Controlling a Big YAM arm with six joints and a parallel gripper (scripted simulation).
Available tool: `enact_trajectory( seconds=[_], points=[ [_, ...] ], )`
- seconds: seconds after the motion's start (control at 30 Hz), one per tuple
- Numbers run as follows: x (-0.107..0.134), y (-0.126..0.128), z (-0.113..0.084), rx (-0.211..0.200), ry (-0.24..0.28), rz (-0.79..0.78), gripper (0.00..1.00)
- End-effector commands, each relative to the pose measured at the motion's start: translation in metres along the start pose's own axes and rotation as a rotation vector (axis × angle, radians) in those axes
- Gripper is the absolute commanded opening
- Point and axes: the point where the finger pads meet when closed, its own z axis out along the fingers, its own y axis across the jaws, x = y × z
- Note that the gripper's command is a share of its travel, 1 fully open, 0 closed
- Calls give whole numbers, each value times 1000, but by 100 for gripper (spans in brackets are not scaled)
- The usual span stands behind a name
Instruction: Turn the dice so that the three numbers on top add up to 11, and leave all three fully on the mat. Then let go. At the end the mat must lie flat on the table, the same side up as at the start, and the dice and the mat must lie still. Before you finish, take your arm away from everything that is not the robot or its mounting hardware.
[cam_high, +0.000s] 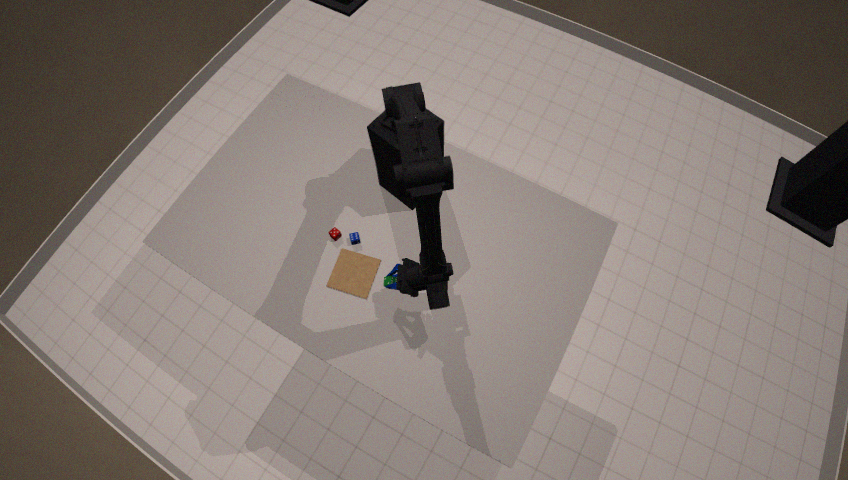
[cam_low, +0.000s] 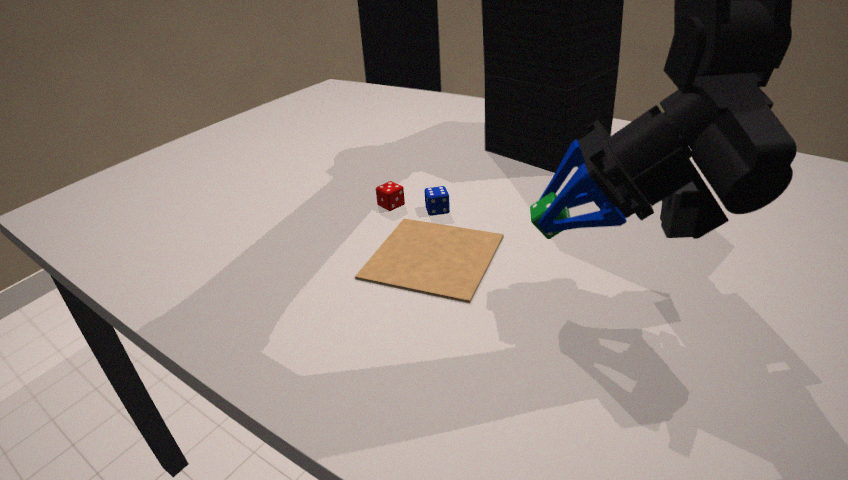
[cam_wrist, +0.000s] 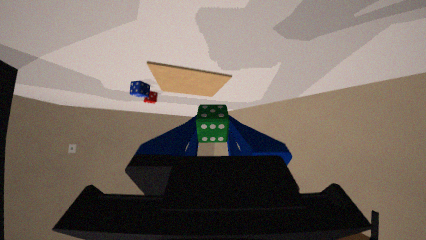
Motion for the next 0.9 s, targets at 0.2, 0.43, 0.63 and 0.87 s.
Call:
enact_trajectory(
  seconds=[0.2, 0.43, 0.63, 0.87],
  points=[
    [28, -19, 3, -11, -3, 142, 26],
    [-2, -11, 16, -12, 0, 104, 26],
    [-8, -10, 30, -24, 1, 109, 26],
    [-26, -10, 46, -28, 2, 105, 26]
  ],
)
